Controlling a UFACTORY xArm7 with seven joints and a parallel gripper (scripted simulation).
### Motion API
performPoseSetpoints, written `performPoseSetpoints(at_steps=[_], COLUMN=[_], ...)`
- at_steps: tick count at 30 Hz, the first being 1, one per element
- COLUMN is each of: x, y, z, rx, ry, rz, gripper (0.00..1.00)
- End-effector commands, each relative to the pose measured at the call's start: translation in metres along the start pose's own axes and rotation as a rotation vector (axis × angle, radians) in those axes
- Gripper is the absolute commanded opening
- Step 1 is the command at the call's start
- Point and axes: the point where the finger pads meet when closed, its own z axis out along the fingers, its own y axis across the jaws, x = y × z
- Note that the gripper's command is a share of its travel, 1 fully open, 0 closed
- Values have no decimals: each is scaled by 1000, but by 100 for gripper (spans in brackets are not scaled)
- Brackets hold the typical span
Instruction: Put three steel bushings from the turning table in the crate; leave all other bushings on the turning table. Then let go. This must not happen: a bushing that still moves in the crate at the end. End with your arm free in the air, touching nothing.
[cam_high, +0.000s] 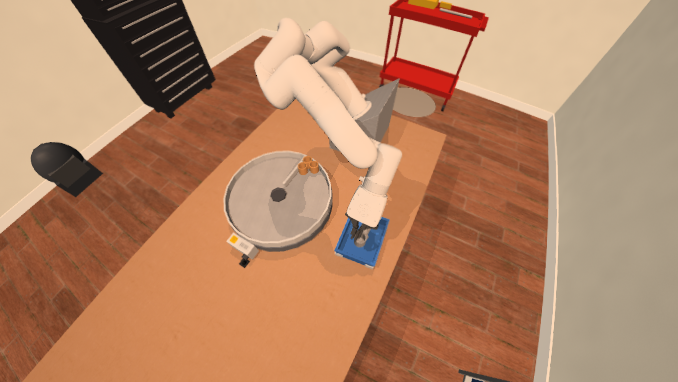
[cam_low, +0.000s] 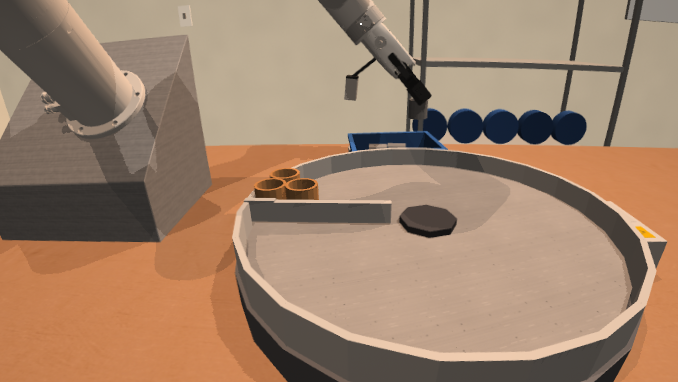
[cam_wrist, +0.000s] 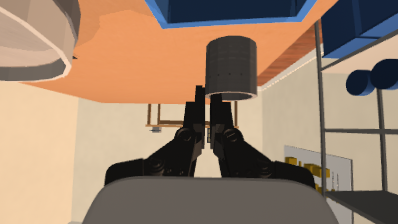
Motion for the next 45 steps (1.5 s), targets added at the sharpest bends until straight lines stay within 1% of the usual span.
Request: performPoseSetpoints(at_steps=[1,4,29,45], x=[16,23,26,40], y=[2,2,2,2], z=[21,30,34,50], rx=[-3,-3,-3,-3], ry=[-3,-3,-3,-3], rz=[2,2,2,2], gripper=[0,0,0,0])
